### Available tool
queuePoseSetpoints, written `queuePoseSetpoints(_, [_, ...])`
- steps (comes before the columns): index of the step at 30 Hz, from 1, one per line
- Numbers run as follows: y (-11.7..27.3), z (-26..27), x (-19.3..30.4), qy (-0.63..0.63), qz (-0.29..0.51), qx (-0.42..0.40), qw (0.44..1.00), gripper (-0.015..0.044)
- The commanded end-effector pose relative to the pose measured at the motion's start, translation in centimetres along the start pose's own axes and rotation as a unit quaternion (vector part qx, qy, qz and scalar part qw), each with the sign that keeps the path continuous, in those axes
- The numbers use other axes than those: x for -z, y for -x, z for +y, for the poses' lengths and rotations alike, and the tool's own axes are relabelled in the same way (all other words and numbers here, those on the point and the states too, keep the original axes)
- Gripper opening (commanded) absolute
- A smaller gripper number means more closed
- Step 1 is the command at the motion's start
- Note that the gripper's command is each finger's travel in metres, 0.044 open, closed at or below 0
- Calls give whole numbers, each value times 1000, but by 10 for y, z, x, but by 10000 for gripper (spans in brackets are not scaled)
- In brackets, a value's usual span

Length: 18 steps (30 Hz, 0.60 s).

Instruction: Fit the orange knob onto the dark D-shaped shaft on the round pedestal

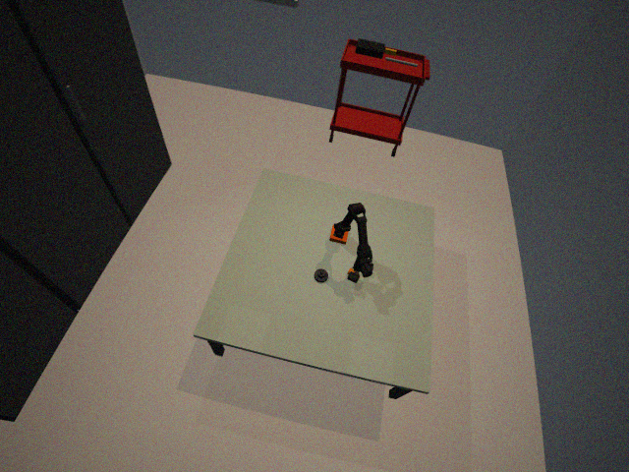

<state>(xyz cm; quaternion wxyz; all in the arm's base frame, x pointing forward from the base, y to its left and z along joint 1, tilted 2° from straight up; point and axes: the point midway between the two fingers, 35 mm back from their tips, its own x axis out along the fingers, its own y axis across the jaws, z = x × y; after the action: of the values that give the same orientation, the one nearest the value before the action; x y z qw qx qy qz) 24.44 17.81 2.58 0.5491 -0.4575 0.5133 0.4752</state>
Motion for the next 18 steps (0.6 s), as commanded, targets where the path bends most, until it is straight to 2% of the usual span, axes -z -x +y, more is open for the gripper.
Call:
queuePoseSetpoints(1, [0, -1, 0, 1, 1, 2, 1000, 220])
queuePoseSetpoints(7, [0, -1, 0, 1, 1, 2, 1000, 181])
queuePoseSetpoints(13, [1, 0, 1, 1, -9, 1, 1000, 181])
queuePoseSetpoints(18, [4, 0, 5, 0, -51, 1, 999, 181])
